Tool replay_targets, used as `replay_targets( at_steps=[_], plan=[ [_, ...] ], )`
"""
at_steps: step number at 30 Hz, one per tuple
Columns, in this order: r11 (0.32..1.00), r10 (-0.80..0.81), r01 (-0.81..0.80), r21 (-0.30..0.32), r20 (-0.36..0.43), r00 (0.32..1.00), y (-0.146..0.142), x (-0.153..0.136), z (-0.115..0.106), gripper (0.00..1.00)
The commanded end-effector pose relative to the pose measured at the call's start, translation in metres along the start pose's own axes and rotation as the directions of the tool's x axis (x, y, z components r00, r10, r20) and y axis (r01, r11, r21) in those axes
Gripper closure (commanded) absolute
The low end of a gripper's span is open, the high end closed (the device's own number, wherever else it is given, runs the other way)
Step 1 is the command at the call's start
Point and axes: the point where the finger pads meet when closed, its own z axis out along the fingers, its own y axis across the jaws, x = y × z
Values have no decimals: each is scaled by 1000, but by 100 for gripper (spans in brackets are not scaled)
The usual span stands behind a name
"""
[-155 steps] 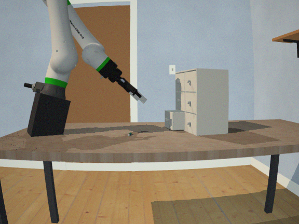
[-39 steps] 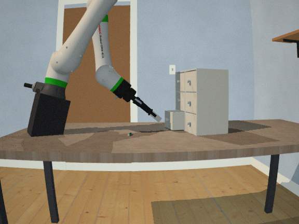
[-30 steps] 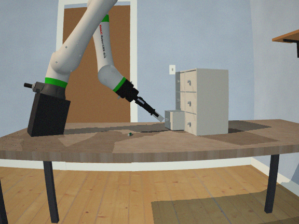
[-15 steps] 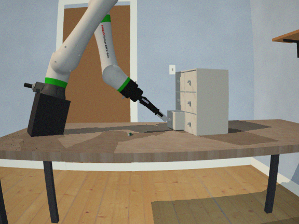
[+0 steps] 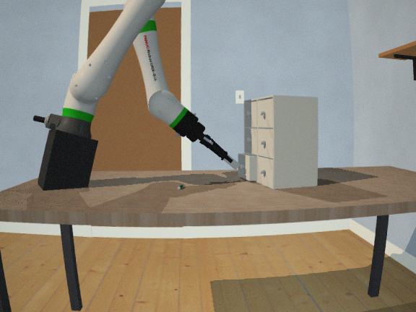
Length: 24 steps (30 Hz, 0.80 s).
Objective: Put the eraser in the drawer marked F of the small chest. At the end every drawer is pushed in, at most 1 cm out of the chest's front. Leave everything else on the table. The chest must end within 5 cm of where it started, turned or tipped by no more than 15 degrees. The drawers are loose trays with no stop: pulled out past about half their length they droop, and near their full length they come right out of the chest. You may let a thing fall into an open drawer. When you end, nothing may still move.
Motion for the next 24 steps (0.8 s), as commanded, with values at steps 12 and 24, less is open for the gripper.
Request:
replay_targets(
  at_steps=[12,24],
  plan=[
    [1000,0,0,0,0,1000,0,11,13,100],
    [1000,0,0,0,0,1000,0,17,20,100]
  ],
)
